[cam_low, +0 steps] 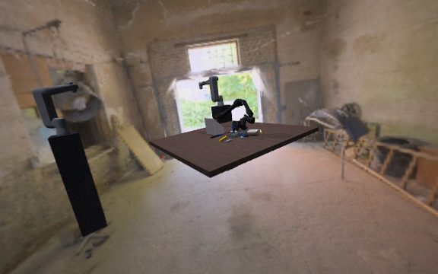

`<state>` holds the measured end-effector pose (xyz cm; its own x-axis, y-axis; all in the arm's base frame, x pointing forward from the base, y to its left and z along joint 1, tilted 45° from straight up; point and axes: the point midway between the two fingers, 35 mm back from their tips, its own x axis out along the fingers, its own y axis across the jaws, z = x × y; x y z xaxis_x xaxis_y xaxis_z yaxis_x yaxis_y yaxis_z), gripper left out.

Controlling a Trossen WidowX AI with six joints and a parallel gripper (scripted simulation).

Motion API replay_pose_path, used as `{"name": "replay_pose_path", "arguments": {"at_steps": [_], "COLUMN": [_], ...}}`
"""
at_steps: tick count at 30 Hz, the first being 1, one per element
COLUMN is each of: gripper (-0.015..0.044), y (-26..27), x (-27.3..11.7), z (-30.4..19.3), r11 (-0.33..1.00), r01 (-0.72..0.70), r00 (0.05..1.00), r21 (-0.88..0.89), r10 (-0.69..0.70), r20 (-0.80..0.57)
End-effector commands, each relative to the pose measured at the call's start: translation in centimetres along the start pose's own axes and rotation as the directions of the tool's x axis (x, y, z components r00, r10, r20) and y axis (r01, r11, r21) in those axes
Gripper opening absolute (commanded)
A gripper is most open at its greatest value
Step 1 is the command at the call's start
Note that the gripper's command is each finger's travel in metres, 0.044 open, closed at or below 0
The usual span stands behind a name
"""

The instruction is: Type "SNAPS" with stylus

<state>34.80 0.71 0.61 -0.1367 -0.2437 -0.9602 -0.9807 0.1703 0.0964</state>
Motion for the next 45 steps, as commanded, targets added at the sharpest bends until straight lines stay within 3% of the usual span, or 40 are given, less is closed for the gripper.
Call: {"name": "replay_pose_path", "arguments": {"at_steps": [1, 16, 28, 40, 45], "gripper": [0.0081, 0.0078, 0.0, 0.0, 0.0], "y": [0.0, 0.0, 1.0, 3.1, 3.2], "x": [0.0, -2.0, -8.0, -13.5, -13.8], "z": [0.1, -2.9, -0.5, 1.6, 1.7], "r11": [1.0, 1.0, 0.966, 0.874, 0.867], "r01": [-0.001, 0.014, 0.229, 0.424, 0.434], "r00": [1.0, 1.0, 0.973, 0.905, 0.9], "r21": [0.001, 0.003, -0.122, -0.239, -0.244], "r10": [0.001, -0.014, -0.229, -0.422, -0.431], "r20": [0.005, 0.006, 0.018, 0.063, 0.067]}}
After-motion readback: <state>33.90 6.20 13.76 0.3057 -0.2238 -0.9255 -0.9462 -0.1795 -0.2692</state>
